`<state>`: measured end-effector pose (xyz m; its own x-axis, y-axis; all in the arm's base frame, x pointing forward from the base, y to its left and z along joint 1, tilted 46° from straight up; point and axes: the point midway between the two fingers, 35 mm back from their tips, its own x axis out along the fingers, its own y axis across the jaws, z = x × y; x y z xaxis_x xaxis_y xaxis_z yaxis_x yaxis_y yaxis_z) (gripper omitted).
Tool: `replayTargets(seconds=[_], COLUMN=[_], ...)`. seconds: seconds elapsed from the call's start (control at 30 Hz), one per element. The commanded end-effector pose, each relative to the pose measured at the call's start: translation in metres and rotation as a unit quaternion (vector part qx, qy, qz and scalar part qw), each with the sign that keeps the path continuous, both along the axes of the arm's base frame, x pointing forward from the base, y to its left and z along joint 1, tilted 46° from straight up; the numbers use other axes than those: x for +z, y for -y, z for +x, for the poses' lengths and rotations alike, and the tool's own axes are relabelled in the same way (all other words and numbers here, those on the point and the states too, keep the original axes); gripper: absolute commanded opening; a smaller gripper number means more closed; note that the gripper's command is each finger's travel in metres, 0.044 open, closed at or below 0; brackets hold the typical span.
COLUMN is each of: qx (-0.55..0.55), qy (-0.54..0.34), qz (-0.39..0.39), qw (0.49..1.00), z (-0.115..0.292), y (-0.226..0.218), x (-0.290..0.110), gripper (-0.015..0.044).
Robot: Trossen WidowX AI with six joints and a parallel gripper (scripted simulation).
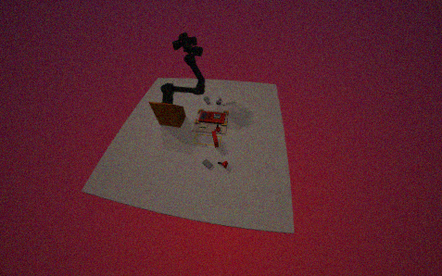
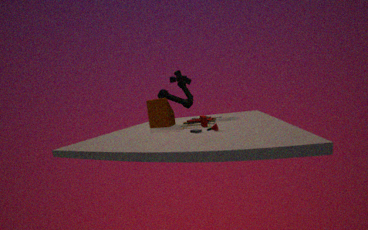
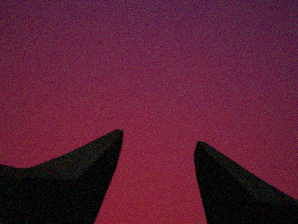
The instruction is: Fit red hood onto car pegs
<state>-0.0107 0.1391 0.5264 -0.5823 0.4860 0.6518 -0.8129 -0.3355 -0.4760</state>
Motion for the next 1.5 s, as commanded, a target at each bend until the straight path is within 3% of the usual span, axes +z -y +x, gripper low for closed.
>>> replayTargets(seconds=[0.0, 0.27, 0.6, 0.87, 1.13, 1.47], qx=[0.003, 0.141, 0.343, 0.497, 0.624, 0.735], qy=[0.000, 0.019, 0.054, 0.103, 0.171, 0.276], qz=[0.001, 0.063, 0.152, 0.193, 0.235, 0.266], qw=[1.000, 0.988, 0.925, 0.840, 0.726, 0.560], z=[-0.002, -0.067, -0.121, -0.132, -0.109, -0.043], y=[0.001, 0.074, 0.202, 0.310, 0.412, 0.512], x=[0.001, 0.023, 0.026, 0.002, -0.045, -0.127], gripper=[0.0193, 0.0000, 0.0000, 0.0000, 0.0000, 0.0000])
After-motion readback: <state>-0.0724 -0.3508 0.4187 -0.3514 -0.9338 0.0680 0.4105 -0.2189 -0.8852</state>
